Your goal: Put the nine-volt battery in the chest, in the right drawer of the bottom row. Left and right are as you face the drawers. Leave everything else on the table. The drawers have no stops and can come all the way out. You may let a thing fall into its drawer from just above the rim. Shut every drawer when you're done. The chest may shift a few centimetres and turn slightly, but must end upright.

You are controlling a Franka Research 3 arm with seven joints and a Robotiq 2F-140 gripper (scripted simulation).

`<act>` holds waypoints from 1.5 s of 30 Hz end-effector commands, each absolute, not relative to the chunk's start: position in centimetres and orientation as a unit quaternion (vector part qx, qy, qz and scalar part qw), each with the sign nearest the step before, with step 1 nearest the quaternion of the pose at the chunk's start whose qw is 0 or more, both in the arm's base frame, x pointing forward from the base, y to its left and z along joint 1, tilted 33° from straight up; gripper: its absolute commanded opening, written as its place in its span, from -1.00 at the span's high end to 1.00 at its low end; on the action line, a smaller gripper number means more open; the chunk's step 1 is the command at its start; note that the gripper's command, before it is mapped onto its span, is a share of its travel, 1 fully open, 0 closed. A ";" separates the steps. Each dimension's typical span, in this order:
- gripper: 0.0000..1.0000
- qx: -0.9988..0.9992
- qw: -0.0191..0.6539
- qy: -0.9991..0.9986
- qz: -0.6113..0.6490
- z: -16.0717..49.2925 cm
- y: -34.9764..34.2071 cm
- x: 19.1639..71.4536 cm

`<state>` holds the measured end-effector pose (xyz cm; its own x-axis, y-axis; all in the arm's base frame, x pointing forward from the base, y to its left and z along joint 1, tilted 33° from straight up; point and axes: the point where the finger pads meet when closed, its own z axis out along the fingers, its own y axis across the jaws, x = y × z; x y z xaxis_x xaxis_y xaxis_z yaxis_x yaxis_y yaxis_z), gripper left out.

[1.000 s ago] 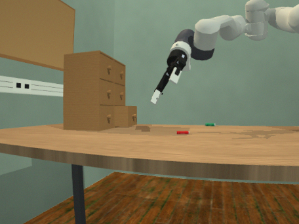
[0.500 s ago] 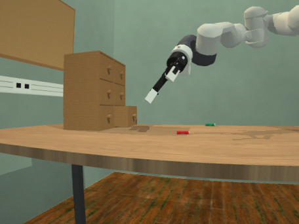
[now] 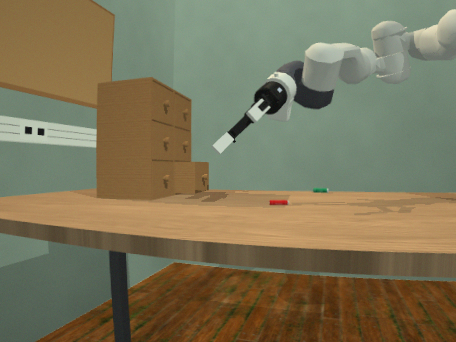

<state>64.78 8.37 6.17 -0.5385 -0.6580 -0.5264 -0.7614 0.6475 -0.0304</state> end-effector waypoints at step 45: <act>-1.00 -0.389 0.489 0.778 0.071 12.7 7.4 70.5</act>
